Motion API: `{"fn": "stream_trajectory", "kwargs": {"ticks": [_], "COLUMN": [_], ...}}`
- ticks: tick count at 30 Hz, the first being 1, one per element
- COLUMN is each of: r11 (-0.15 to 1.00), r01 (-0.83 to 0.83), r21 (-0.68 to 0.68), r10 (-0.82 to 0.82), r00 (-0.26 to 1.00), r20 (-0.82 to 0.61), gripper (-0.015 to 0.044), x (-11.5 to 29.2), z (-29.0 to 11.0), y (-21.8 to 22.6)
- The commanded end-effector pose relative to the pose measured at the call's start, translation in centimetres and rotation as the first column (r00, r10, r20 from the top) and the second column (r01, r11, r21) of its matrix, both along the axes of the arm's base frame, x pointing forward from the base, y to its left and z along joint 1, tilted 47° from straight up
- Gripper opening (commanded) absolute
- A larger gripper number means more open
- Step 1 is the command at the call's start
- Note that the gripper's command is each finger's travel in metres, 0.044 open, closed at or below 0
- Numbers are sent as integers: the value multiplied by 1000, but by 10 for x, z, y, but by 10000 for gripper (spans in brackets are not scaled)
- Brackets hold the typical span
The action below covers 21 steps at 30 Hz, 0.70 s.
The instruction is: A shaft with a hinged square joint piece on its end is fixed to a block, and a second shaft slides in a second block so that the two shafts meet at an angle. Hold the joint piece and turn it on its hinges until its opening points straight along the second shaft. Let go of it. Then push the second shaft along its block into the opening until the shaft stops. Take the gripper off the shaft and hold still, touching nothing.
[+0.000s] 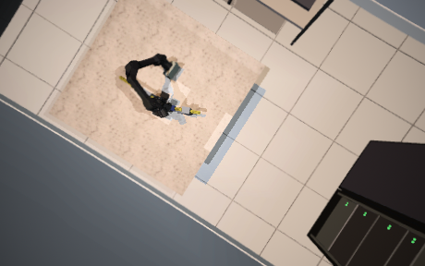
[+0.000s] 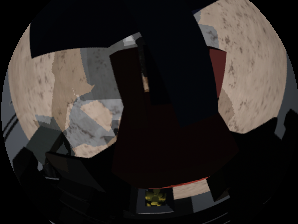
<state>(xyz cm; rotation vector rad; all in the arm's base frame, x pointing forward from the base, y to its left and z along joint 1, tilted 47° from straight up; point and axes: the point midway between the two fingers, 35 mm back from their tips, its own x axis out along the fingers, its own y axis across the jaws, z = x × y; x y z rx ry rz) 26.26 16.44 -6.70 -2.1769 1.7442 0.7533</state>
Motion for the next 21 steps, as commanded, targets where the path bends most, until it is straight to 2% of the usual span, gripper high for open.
{"fn": "stream_trajectory", "kwargs": {"ticks": [1,12,21], "r11": [1000,1000,1000], "r01": [0,0,0], "r21": [0,0,0], "r10": [0,0,0], "r00": [1000,1000,1000], "r20": [0,0,0], "gripper": [147,436,440], "x": [0,0,0], "z": [0,0,0], "y": [0,0,0]}}
